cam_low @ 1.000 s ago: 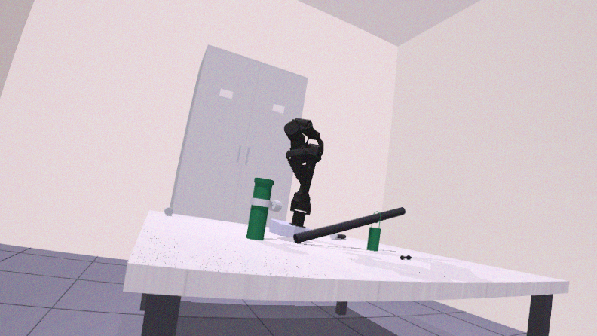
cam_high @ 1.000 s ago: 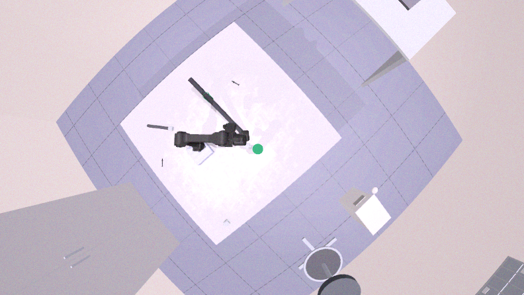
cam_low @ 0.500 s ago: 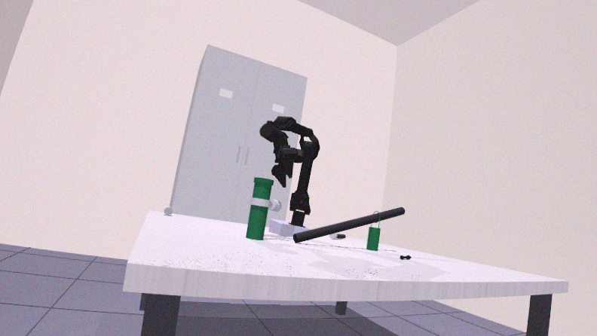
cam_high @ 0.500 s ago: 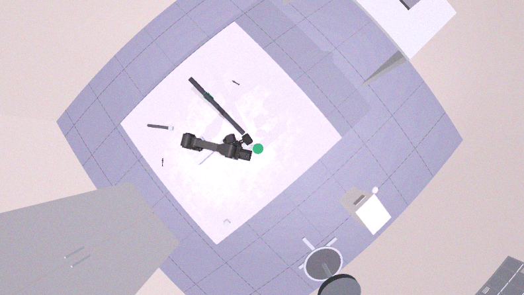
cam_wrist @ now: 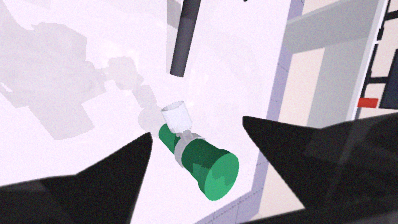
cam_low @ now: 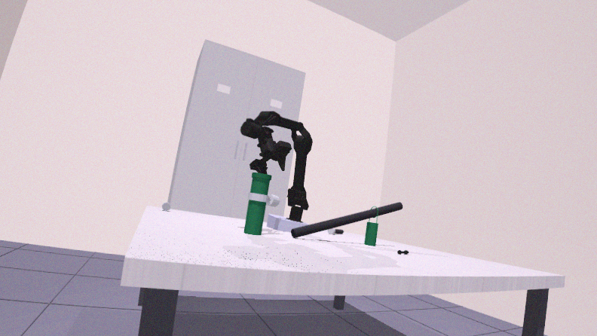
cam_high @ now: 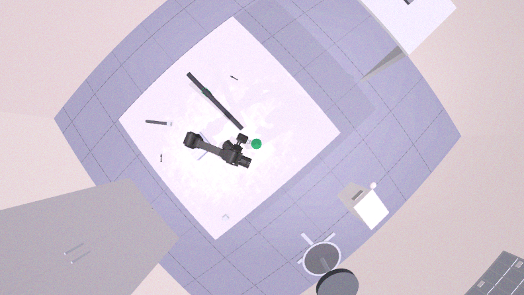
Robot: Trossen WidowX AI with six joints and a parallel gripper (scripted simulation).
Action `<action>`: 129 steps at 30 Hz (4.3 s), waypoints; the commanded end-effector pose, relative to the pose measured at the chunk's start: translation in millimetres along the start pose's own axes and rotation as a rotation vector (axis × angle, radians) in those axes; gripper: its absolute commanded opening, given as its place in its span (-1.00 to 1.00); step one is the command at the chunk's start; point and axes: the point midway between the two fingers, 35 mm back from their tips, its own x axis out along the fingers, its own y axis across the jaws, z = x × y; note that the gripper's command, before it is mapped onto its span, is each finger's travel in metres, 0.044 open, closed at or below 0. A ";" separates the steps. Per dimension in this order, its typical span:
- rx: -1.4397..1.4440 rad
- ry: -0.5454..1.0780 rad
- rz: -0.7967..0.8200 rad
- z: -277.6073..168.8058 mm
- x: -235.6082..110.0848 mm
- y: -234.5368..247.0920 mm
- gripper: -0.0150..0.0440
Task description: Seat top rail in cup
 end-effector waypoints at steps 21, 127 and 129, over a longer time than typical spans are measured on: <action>-0.086 -0.008 -0.024 -7.8 51.3 30.4 1.00; 0.141 0.156 -0.039 -6.7 135.7 -2.3 -0.49; 0.157 0.165 -0.039 -7.1 136.4 -3.7 -0.49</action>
